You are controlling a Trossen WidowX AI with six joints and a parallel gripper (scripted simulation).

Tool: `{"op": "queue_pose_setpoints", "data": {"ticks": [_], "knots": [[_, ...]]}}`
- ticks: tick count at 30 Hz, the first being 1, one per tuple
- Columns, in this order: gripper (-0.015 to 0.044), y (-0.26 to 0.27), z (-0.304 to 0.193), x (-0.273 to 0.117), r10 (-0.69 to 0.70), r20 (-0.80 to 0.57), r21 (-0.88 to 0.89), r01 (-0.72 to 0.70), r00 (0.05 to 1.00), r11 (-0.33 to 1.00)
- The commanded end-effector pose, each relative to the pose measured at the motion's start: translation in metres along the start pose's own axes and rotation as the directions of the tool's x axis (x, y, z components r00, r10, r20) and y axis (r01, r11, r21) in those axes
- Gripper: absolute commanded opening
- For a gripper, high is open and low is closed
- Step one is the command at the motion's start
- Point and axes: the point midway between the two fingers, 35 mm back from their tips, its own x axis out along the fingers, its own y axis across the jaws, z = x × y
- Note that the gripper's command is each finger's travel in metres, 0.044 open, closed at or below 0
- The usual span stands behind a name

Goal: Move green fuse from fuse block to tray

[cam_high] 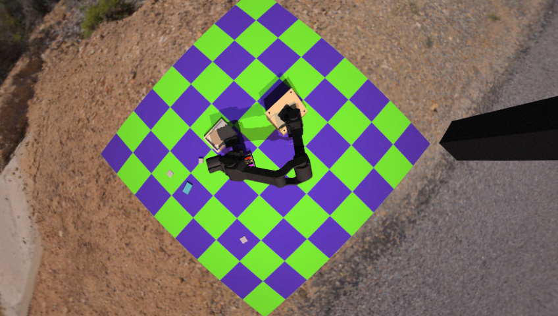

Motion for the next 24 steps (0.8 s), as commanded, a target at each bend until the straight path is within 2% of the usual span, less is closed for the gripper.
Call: {"op": "queue_pose_setpoints", "data": {"ticks": [1,24], "knots": [[0.0000,-0.017,0.015,-0.002,-0.009,0.003,-0.003,0.009,1.000,1.000],[0.0000,-0.124,0.071,0.000,-0.009,0.002,-0.006,0.009,1.000,1.000]]}}
